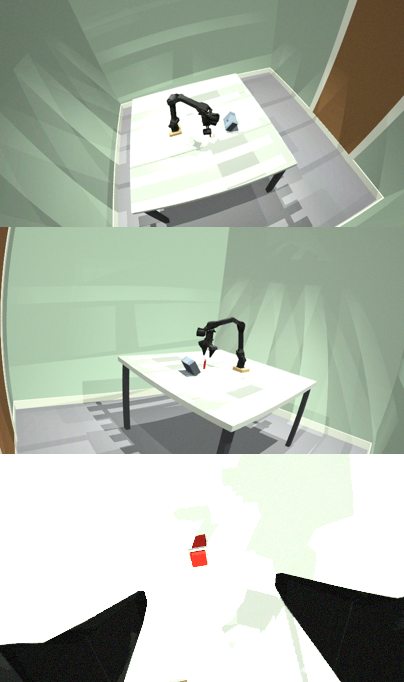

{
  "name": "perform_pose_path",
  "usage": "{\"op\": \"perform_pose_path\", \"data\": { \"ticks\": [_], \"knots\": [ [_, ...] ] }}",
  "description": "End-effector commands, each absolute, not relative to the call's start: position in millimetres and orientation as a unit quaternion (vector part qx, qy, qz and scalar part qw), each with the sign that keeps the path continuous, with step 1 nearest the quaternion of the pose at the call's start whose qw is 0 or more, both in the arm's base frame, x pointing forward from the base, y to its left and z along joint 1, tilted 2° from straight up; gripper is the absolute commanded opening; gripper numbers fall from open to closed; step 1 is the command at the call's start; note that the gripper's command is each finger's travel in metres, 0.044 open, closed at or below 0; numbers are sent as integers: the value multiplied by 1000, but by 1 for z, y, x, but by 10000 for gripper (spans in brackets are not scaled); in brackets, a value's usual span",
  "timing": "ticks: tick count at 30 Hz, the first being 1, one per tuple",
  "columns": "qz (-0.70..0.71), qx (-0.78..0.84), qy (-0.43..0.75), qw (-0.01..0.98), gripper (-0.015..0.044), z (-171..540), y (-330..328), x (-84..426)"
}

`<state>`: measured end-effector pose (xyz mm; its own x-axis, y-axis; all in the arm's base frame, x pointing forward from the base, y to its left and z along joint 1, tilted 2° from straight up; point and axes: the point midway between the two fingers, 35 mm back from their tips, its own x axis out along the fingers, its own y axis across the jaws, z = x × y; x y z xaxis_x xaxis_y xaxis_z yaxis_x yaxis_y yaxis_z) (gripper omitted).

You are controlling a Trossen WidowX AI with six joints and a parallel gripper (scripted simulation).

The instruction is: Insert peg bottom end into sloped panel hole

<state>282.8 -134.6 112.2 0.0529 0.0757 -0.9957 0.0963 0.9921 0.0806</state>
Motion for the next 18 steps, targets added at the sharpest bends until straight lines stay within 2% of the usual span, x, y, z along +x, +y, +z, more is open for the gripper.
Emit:
{"op": "perform_pose_path", "data": {
  "ticks": [1,18],
  "knots": [
    [-9,39,691,722,440,113,-132,292],
    [-6,17,697,717,440,95,-127,300]
  ]
}}
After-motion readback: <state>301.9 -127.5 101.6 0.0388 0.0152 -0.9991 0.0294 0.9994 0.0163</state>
